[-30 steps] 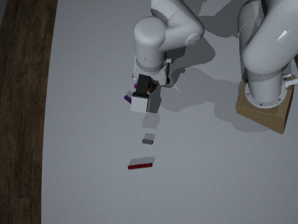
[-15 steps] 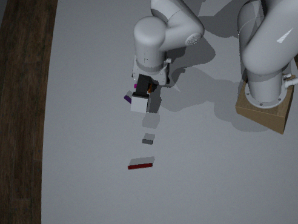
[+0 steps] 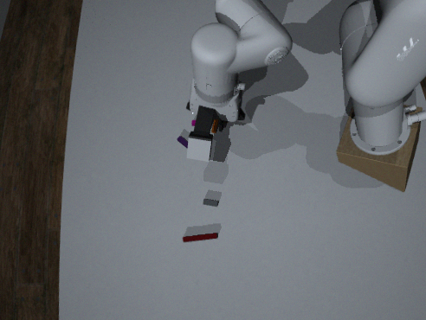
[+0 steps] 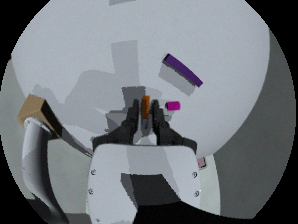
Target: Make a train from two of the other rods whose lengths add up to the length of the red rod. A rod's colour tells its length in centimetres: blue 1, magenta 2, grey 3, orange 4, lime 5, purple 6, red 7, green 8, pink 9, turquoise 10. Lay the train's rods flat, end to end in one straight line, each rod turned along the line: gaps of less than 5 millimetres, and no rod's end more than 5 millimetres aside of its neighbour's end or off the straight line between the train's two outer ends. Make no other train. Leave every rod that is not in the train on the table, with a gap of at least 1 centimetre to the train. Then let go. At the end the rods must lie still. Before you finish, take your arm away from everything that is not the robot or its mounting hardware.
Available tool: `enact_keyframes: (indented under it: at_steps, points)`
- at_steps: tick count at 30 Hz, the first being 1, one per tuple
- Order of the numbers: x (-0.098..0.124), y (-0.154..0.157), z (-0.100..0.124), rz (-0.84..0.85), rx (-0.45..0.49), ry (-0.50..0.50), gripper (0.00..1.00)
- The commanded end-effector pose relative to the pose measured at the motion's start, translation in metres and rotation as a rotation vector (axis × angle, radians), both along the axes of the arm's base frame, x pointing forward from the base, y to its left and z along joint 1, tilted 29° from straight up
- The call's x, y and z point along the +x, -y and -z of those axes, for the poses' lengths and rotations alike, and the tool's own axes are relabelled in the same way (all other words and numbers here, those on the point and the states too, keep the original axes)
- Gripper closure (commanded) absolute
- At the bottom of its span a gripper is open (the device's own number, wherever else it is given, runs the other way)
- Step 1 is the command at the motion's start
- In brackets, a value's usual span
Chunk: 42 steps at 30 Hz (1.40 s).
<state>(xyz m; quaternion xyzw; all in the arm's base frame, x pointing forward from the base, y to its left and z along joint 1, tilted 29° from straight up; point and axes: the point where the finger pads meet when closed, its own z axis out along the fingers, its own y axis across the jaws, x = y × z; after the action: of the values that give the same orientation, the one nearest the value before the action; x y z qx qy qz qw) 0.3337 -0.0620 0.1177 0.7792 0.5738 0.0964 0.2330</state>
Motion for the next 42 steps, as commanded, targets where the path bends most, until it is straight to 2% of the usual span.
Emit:
enact_keyframes:
  at_steps: [1,11,23,35,36,42]
  points:
    - [0.001,0.0,-0.001,0.0,0.0,0.002,0.76]
    - [-0.003,-0.002,-0.008,0.0,0.0,0.003,0.76]
    - [-0.028,-0.017,-0.061,0.0,0.0,0.002,0.76]
    - [-0.037,-0.023,-0.079,0.0,0.0,0.002,0.76]
    - [-0.037,-0.023,-0.079,0.0,0.0,0.002,0.0]
    - [-0.037,-0.023,-0.079,0.0,0.0,0.002,0.0]
